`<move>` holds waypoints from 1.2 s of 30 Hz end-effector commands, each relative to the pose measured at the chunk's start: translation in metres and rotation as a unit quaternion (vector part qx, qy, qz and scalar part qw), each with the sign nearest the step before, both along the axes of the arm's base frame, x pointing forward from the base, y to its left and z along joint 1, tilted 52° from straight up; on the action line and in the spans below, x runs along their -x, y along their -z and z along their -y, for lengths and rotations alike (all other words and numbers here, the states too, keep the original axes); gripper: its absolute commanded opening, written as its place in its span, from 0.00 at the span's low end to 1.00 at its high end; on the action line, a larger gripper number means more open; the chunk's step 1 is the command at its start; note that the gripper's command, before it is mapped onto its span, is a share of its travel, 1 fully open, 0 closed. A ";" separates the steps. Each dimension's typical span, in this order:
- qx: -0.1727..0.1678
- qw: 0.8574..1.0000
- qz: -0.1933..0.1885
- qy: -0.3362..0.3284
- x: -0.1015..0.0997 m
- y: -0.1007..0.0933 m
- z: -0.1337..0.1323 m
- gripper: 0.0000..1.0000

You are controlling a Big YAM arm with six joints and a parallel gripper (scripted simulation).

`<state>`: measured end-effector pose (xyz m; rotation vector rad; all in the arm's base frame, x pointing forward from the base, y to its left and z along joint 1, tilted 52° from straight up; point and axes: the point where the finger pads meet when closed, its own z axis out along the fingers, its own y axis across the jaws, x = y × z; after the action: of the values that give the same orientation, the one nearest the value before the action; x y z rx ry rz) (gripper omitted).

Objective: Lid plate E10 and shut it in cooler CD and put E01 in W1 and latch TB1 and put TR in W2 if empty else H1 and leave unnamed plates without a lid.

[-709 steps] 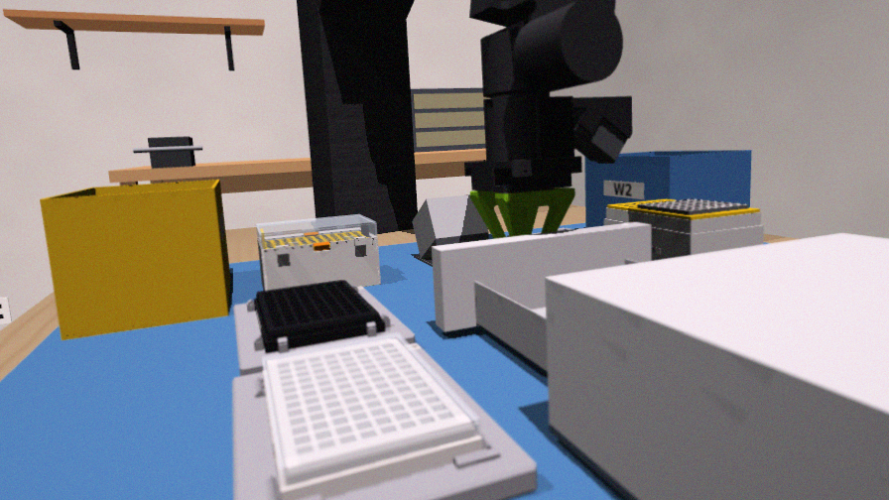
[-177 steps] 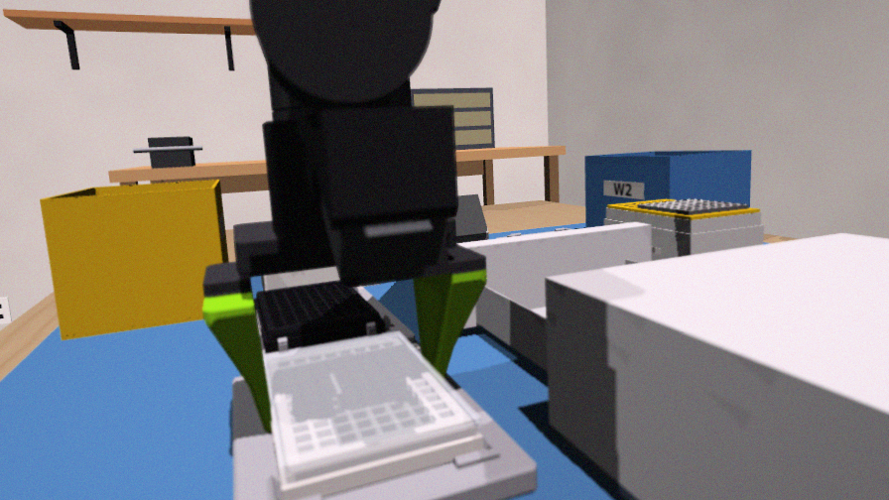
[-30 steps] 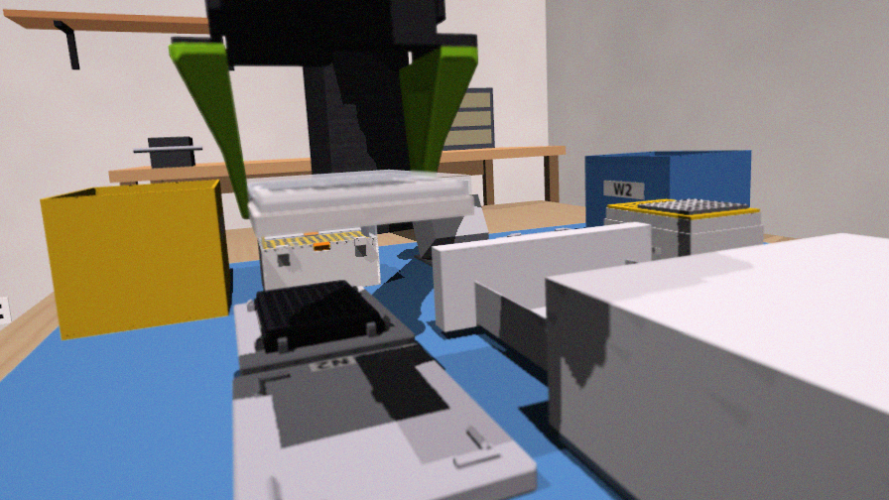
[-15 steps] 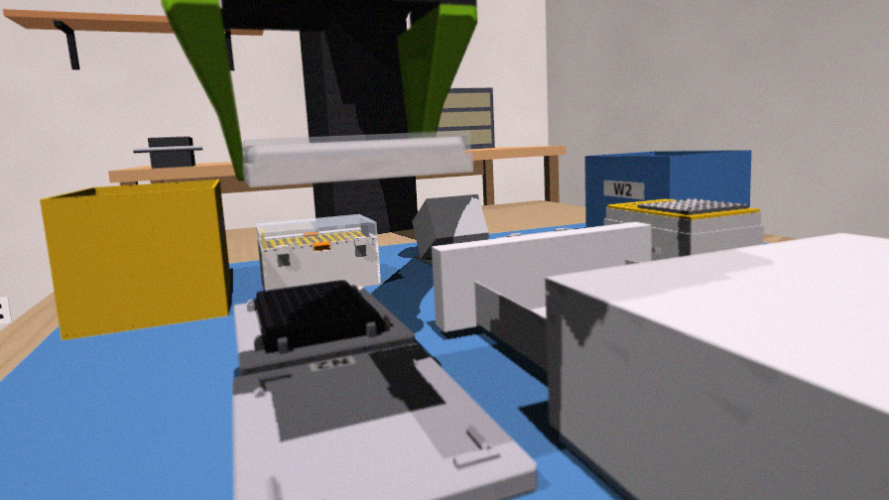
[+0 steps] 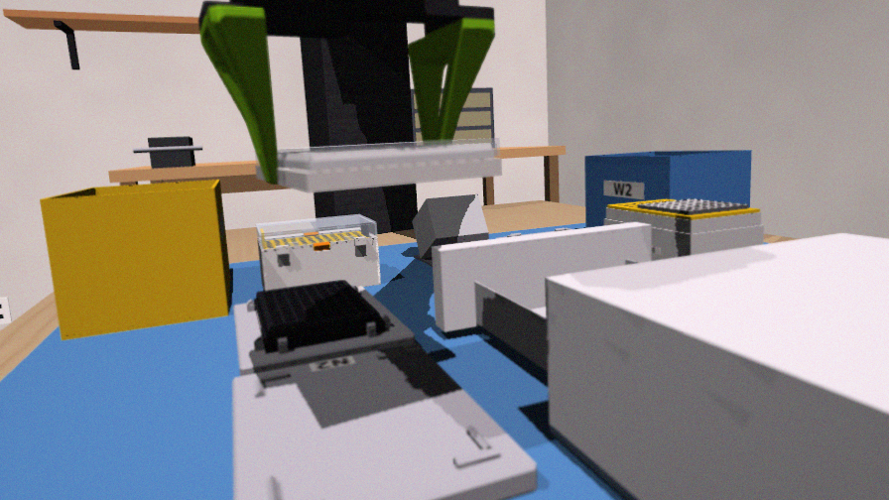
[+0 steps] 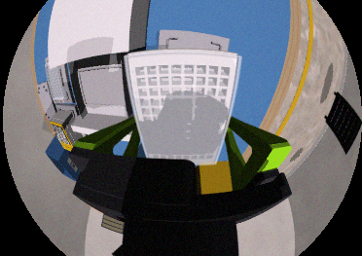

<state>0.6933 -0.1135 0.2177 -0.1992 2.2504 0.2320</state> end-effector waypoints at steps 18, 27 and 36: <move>0.238 0.950 0.099 -0.176 0.014 -0.037 -0.034 0.00; 0.341 0.891 0.132 -0.269 0.019 -0.037 -0.071 0.00; 0.418 0.834 0.151 -0.326 0.025 -0.037 -0.081 0.00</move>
<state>0.6725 -0.0331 0.2234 -1.2845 1.8670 -0.3237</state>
